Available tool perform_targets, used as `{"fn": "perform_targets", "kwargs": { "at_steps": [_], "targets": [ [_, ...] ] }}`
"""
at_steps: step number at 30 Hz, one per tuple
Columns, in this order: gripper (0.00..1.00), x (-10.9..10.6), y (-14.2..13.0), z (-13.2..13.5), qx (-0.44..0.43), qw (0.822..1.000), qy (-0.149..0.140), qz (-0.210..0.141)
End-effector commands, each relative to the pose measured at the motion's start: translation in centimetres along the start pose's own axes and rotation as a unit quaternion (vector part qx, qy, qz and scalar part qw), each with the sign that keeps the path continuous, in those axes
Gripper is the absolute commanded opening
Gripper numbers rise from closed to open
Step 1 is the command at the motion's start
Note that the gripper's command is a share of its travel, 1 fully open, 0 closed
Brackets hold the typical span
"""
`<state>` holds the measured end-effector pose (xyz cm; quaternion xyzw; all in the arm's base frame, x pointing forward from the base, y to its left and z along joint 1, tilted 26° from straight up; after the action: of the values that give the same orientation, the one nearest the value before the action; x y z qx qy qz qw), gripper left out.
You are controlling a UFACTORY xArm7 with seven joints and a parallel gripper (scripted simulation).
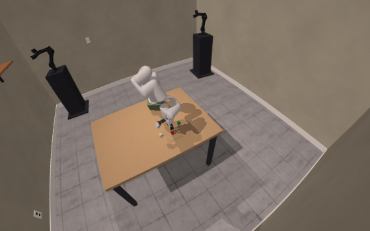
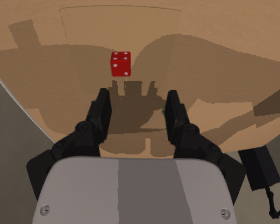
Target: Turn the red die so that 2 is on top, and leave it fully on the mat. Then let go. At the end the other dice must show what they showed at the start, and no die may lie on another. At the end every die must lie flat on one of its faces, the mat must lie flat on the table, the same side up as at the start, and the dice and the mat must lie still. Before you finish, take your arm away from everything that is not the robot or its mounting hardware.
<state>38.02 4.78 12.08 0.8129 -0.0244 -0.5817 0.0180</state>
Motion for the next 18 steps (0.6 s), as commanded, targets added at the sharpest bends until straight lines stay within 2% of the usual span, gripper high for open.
{"fn": "perform_targets", "kwargs": {
  "at_steps": [1, 7, 18],
  "targets": [
    [0.63, -0.1, -0.2, -0.3, 0.002, 1.0, 0.011, 0.028],
    [0.63, -0.4, -0.6, -1.1, 0.003, 0.998, 0.03, 0.049],
    [0.63, -0.5, -1.2, -1.6, 0.004, 0.997, 0.043, 0.058]
  ]
}}
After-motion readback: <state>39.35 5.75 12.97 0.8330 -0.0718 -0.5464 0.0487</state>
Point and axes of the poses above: the point where the finger pads meet when closed, its own x axis out along the fingers, its own z axis across the jaws, y = z × x, the point moved 2 cm from there along -x, back along the fingers, and after that the axes turned 9 degrees about x, right-handed, at the moved point
